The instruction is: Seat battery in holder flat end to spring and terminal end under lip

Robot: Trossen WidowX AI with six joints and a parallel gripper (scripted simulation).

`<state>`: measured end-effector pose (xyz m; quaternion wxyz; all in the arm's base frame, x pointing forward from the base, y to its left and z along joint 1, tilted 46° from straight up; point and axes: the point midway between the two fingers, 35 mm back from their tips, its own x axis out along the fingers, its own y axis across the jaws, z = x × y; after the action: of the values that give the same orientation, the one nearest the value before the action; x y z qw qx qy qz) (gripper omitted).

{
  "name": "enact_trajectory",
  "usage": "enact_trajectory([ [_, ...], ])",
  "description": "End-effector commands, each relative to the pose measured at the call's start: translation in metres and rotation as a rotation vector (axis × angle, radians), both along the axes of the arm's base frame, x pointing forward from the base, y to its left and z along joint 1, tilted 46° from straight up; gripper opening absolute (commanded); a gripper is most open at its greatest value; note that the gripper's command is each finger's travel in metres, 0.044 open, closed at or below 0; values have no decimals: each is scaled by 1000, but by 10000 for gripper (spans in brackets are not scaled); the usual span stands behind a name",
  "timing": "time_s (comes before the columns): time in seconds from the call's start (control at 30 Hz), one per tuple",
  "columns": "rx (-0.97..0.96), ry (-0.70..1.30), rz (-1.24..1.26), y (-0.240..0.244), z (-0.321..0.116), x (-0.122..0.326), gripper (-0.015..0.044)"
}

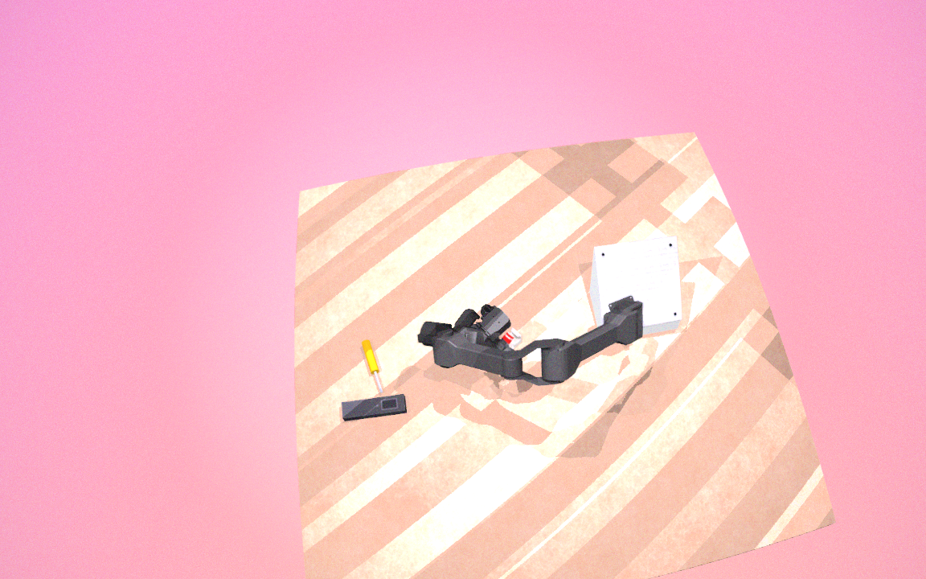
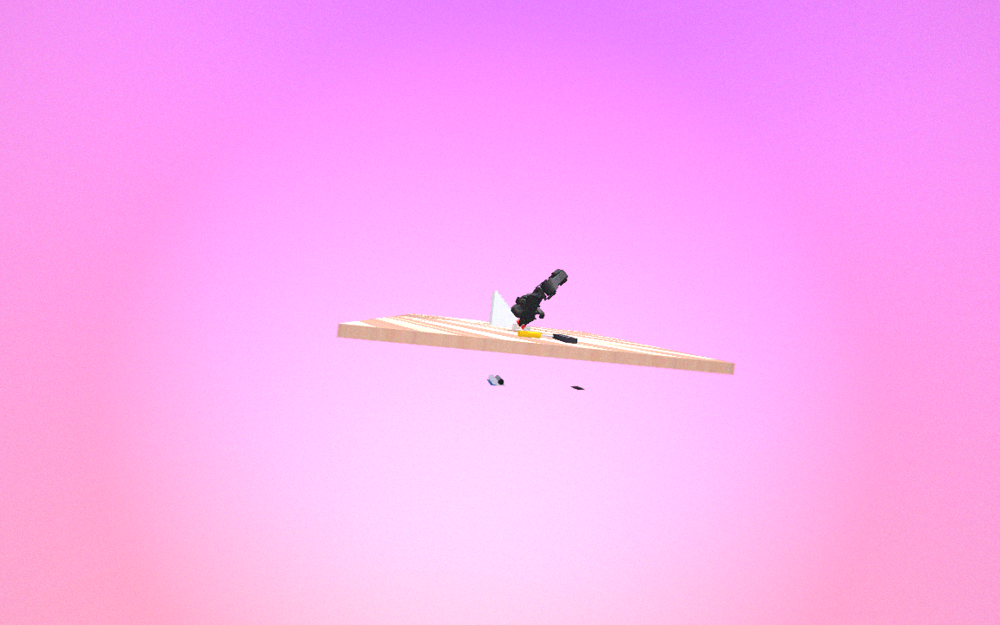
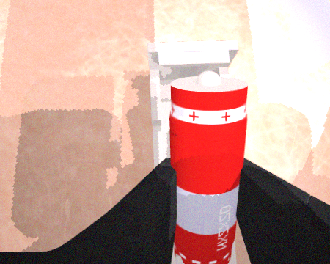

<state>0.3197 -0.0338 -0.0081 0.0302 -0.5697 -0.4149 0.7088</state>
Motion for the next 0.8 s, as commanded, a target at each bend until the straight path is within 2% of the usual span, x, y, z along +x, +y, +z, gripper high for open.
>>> enact_trajectory([
  [0.0,9,-22,-10,1,3,7,75],
  [0.77,22,-29,-20,1,3,9,75],
])
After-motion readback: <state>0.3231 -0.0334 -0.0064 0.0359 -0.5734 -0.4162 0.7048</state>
